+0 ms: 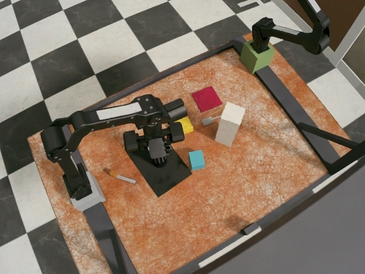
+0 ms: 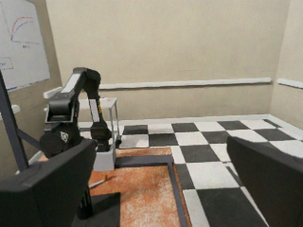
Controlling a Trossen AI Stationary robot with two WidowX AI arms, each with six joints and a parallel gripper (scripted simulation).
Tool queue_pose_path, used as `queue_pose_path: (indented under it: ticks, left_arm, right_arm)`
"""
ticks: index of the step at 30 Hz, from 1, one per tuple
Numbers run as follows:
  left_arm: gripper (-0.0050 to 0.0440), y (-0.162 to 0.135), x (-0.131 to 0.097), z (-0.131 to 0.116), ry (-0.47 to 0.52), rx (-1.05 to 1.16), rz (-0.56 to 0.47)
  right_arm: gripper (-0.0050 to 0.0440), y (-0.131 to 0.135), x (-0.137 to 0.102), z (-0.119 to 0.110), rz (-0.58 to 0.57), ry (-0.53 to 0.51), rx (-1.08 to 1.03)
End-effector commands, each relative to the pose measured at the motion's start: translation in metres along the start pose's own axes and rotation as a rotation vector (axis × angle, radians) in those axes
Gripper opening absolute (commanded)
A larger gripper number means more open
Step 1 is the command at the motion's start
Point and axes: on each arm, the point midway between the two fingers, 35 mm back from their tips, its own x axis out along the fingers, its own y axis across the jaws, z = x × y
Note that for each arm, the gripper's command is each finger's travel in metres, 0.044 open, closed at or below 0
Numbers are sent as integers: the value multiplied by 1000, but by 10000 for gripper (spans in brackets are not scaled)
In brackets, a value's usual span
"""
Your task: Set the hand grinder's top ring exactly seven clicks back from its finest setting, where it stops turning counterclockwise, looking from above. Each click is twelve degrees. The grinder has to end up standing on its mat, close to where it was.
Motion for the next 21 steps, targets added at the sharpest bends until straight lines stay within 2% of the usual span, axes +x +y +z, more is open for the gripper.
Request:
queue_pose_path:
  ticks: [1,16,21]
  left_arm:
    - [400,5,-21,0,13,1,53]
    - [400,2,-41,1,16,0,66]
    - [400,1,-35,1,11,1,46]
  right_arm:
    - [400,1,0,3,3,-2,-6]
    - [400,1,0,3,3,-2,-6]
    - [400,1,0,3,3,-2,-6]
